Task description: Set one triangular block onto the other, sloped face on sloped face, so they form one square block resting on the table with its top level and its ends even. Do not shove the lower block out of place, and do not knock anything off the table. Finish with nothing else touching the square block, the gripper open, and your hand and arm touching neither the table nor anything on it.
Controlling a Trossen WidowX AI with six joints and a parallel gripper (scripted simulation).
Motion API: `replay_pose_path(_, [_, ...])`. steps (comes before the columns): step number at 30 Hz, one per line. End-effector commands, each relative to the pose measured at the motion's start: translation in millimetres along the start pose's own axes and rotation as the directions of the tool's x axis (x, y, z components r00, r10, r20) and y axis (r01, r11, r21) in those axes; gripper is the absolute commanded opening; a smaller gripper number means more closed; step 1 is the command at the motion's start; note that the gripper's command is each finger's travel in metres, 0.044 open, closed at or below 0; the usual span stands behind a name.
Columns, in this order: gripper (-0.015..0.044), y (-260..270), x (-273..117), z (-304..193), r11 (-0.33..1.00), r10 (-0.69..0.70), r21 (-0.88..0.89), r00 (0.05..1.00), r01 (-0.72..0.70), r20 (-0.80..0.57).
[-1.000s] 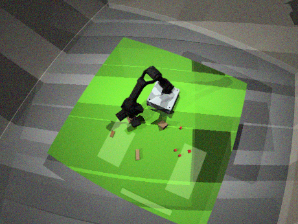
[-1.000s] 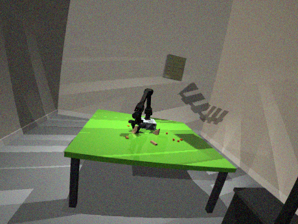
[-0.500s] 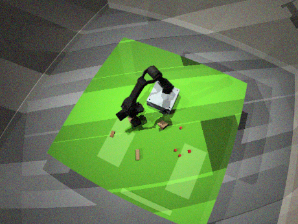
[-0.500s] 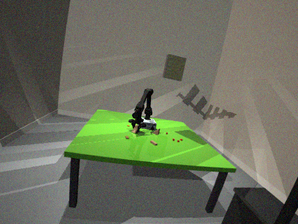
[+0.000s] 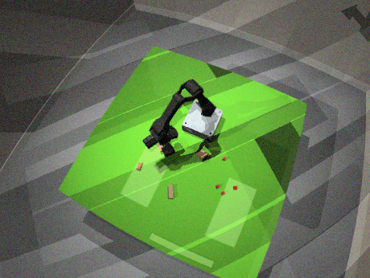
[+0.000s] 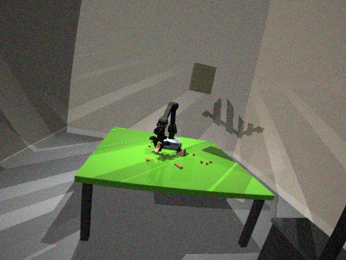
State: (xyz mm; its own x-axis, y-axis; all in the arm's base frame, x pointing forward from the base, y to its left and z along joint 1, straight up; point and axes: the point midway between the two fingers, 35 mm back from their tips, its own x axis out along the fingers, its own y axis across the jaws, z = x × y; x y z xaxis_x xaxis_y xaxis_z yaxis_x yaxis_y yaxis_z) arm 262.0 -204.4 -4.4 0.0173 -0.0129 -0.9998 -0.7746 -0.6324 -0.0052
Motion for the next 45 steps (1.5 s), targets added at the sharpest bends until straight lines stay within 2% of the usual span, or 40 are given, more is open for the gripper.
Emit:
replay_pose_path(1, [0.0000,-0.2,-2.9,-0.9,1.000,-0.002,0.000,1.000,0.002,-0.007])
replay_pose_path(8, [0.0000,-0.1,-0.1,0.0,0.996,-0.001,0.085,1.000,0.001,0.000])
replay_pose_path(23, [0.0000,-0.4,0.2,0.0,0.886,-0.004,0.463,1.000,0.004,0.000])
replay_pose_path(33, [0.0000,-0.6,0.2,-0.2,0.736,-0.006,0.677,1.000,0.005,-0.002])
replay_pose_path(45, [0.0000,-0.8,0.1,-0.4,0.491,-0.007,0.871,1.000,0.007,-0.004])
